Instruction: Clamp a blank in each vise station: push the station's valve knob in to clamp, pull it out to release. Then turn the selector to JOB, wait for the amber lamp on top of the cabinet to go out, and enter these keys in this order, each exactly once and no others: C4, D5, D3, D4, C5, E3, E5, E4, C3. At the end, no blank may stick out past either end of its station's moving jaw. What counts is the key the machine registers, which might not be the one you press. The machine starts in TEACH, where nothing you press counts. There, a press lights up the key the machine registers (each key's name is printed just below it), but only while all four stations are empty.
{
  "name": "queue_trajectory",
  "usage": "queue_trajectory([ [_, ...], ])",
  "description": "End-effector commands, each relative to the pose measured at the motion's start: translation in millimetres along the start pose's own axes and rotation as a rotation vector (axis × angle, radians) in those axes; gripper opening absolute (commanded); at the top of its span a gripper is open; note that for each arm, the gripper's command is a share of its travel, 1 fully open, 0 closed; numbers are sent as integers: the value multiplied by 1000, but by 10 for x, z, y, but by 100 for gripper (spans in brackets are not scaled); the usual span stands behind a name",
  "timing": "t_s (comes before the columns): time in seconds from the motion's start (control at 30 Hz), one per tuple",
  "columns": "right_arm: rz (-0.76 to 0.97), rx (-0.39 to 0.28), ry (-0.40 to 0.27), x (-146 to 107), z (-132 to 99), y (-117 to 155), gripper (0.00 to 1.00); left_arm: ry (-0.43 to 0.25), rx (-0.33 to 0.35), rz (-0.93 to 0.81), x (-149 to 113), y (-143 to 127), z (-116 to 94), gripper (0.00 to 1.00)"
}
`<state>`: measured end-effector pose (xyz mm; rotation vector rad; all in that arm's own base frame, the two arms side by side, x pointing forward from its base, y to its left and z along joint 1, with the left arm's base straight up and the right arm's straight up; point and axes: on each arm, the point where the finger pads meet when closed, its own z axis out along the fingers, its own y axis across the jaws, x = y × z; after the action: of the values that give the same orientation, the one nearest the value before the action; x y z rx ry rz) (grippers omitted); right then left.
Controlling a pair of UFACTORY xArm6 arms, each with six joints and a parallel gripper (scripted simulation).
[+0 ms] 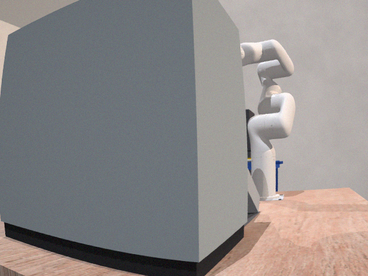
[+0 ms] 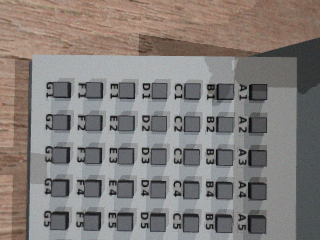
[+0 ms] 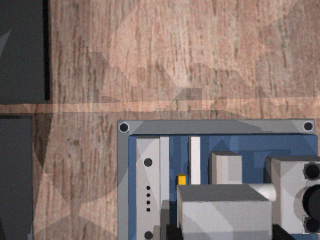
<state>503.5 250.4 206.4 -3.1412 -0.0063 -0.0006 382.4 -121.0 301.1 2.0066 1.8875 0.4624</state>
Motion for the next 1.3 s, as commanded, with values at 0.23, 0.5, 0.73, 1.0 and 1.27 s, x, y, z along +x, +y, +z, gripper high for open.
queue_trajectory([
  [0.23, -1, 2, 5, 9, -22, -44, 0, -1, -5, -1, -3, 18, -16, 100],
  [0.5, -1, 2, 5, 11, 42, -45, 0, -1, -5, -1, -3, 18, -16, 100],
  [0.73, -1, 2, 5, 15, 236, -48, 0, -1, -5, -1, -3, 18, -16, 100],
  [1.0, -1, 2, 5, 20, 455, -52, 0, -1, -5, -1, -3, 18, -16, 100],
  [1.27, -1, 2, 5, 24, 676, -56, 0, -1, -5, -1, -3, 18, -16, 100],
])
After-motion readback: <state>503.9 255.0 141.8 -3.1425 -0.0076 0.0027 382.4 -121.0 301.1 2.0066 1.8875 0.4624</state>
